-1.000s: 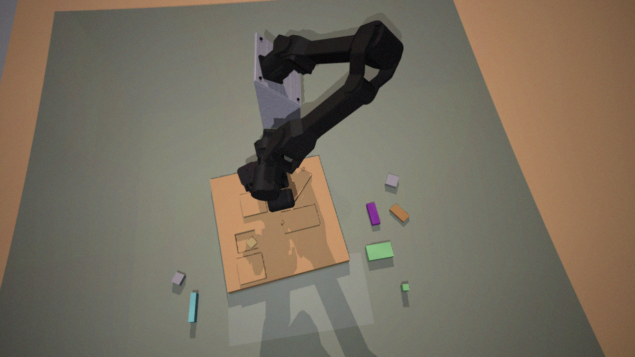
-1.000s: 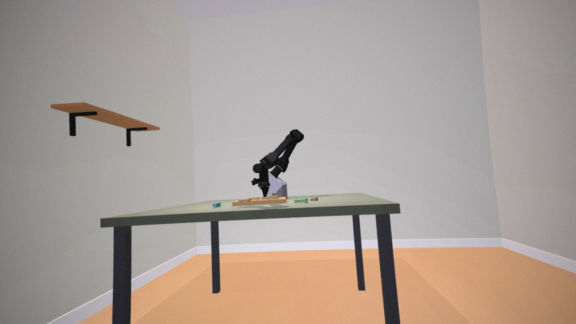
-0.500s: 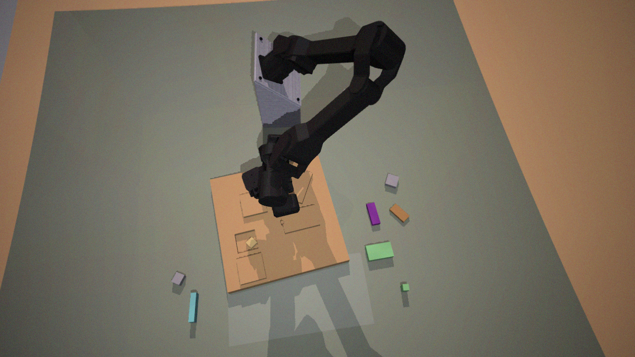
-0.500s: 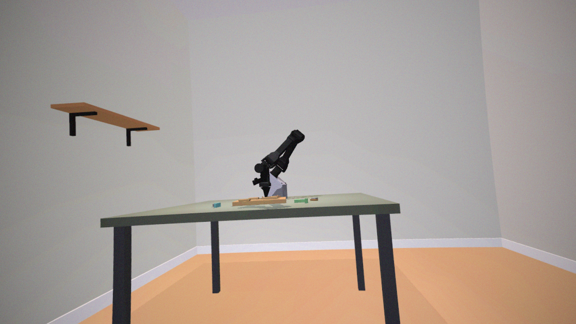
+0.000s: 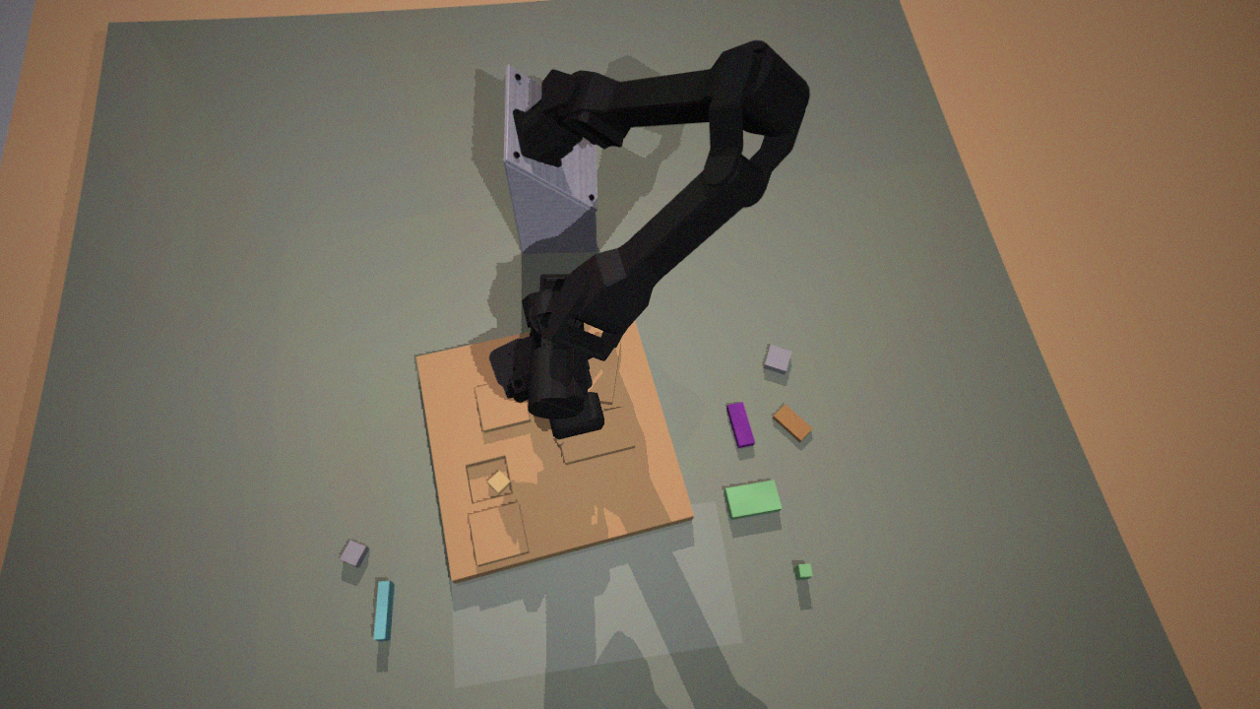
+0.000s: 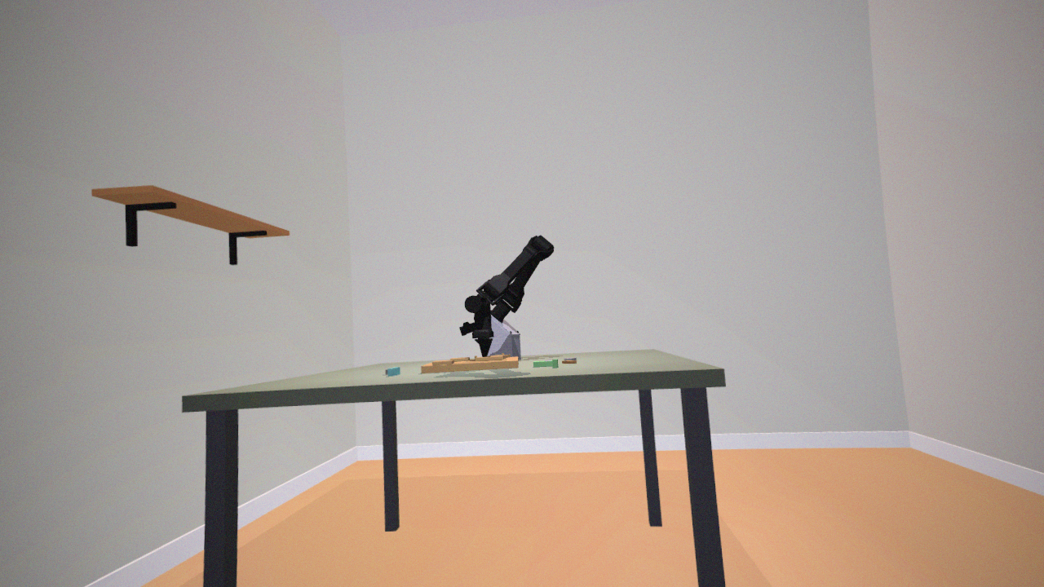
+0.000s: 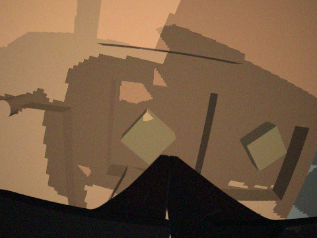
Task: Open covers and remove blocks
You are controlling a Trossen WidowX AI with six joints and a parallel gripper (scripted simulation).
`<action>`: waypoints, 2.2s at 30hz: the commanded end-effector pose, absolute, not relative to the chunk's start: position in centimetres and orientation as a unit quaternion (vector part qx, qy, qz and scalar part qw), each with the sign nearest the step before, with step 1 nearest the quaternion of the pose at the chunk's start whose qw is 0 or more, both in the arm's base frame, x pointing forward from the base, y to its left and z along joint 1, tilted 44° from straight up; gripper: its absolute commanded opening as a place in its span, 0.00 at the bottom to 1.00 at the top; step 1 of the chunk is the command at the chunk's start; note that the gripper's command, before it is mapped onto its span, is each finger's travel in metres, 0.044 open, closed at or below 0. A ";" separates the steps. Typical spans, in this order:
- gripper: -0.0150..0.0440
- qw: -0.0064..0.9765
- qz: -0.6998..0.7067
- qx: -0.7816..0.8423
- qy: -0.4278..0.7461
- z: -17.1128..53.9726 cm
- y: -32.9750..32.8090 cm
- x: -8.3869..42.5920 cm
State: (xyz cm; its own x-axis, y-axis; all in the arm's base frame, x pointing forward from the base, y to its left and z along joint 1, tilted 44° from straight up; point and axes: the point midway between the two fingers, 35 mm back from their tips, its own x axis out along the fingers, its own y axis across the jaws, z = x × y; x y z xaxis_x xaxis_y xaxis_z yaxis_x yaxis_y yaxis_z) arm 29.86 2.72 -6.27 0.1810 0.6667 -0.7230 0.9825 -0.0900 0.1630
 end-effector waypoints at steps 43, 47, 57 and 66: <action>0.25 0.324 -0.242 0.698 0.591 -2.6 3.1 31.5; 0.25 0.324 -0.242 0.698 0.591 -2.3 2.7 31.5; 0.25 0.324 -0.242 0.698 0.591 -1.3 1.9 31.2; 0.25 0.322 -0.245 0.698 0.591 -0.9 1.5 31.0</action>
State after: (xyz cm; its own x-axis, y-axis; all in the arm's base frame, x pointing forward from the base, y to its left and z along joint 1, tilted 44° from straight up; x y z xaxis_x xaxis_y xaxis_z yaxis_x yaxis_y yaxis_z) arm 30.96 1.40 -0.91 0.1811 0.6674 -0.7223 0.9827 -0.0940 0.1595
